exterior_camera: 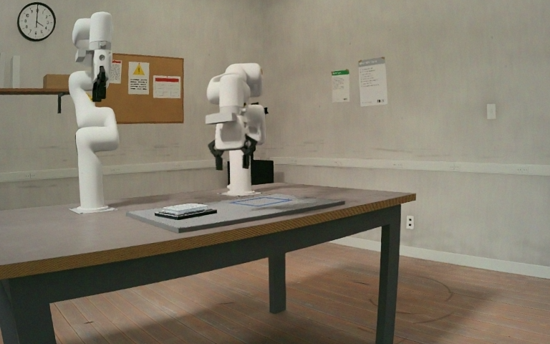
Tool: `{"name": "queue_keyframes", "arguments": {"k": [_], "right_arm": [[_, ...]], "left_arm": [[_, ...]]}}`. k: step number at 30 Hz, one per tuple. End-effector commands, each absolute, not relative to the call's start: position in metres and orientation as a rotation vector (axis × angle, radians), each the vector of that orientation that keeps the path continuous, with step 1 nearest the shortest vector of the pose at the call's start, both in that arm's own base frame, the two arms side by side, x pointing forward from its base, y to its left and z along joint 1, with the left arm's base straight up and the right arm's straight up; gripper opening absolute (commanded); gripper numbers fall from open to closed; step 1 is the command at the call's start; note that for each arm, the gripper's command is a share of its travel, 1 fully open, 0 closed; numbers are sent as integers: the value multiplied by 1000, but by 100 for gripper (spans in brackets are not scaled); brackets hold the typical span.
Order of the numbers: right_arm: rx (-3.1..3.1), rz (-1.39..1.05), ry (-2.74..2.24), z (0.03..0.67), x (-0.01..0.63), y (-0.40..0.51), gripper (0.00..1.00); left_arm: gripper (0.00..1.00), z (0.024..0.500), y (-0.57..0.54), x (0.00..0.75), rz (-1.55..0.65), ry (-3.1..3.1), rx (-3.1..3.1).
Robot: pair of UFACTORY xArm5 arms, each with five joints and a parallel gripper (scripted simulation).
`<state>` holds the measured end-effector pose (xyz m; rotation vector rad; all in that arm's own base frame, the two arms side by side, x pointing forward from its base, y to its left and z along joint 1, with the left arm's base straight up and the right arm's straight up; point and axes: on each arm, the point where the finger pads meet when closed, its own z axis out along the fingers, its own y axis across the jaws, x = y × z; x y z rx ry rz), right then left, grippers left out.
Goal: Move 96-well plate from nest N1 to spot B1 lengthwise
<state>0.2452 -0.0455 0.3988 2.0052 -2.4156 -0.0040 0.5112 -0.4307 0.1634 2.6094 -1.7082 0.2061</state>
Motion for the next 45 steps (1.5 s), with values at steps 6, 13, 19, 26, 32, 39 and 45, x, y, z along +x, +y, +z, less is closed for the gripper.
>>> {"name": "queue_keyframes", "arguments": {"k": [6, 13, 19, 26, 32, 39, 45], "right_arm": [[2007, 0, -2417, 400, 246, -46, 100], [2007, 0, -2417, 400, 246, -46, 100], [2007, 0, -2417, 400, 246, -46, 100], [2007, 0, -2417, 400, 246, -46, 100], [2007, 0, -2417, 400, 246, -46, 100], [2007, 0, -2417, 400, 246, -46, 100], [2007, 0, -2417, 400, 246, -46, 100]], "left_arm": [[100, 155, -464, 484, 178, -1755, 2576], [100, 149, -480, 467, 93, -1903, 2484], [100, 142, -500, 445, 93, -1903, 2484], [100, 137, -511, 431, 25, -2019, 2404], [100, 130, -528, 408, 8, -2046, 2383], [100, 127, -536, 398, 8, -2046, 2383], [100, 127, -536, 398, 8, -2046, 2383]]}}
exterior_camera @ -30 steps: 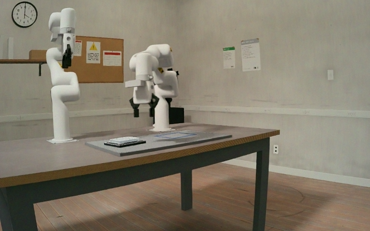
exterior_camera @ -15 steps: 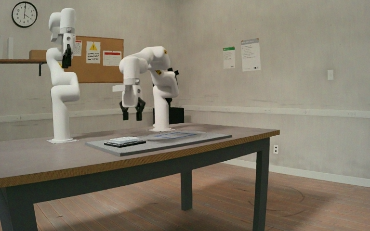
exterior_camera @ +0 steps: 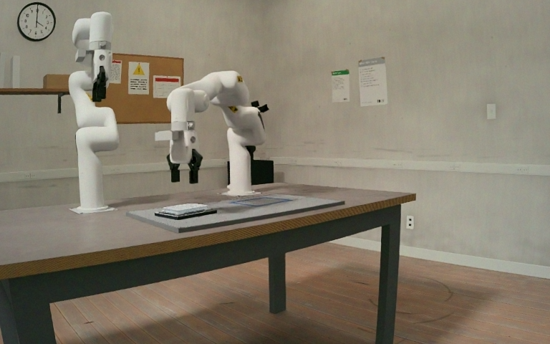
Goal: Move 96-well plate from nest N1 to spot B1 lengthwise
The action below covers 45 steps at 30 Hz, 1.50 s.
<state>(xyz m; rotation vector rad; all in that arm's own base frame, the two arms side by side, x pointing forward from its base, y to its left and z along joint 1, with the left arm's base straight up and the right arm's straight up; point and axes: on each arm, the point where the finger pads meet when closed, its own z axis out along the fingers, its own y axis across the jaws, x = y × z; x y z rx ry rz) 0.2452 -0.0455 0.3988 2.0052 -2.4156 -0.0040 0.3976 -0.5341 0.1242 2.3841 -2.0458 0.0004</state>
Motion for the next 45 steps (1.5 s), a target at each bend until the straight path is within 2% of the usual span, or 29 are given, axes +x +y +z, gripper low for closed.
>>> {"name": "queue_keyframes", "arguments": {"k": [1, 45], "right_arm": [[2007, 0, -2417, 400, 246, -46, 100], [2007, 0, -2417, 400, 246, -46, 100]], "left_arm": [[100, 127, -536, 398, 8, -2046, 2383], [100, 68, -536, 398, 8, -2046, 2383]]}}
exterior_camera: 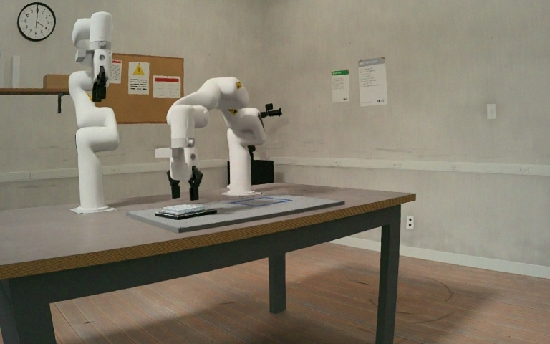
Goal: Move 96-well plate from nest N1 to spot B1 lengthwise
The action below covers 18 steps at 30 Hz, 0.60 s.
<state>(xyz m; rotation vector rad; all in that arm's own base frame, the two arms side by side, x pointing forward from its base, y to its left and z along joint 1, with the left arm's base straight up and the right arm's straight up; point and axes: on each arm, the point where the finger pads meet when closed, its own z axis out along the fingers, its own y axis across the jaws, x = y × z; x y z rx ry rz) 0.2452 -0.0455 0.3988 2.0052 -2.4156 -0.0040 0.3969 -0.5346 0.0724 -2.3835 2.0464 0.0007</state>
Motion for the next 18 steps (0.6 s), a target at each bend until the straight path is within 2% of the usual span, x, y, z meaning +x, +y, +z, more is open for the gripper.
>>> {"name": "queue_keyframes", "arguments": {"k": [1, 18], "right_arm": [[2007, 0, -2417, 400, 246, -46, 100], [2007, 0, -2417, 400, 246, -46, 100]], "left_arm": [[100, 67, -536, 398, -8, 2047, -2384], [100, 64, -536, 398, -8, 2047, -2384]]}}
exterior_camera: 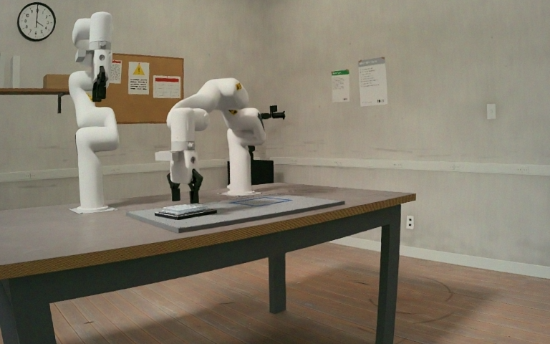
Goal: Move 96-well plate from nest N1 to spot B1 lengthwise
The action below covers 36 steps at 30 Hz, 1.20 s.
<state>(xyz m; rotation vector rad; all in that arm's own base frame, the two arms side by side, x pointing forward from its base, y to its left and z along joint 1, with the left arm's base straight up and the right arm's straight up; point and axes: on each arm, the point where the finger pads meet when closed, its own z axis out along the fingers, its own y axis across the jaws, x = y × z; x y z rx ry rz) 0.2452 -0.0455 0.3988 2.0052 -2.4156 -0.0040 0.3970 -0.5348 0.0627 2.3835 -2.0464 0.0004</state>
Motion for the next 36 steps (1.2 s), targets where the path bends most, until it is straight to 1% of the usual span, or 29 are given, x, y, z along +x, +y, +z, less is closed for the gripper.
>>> {"name": "queue_keyframes", "arguments": {"k": [1, 36], "right_arm": [[2007, 0, -2417, 400, 246, -46, 100], [2007, 0, -2417, 400, 246, -46, 100]], "left_arm": [[100, 64, -536, 398, 8, -2046, 2383], [100, 46, -536, 398, 8, -2046, 2383]]}}
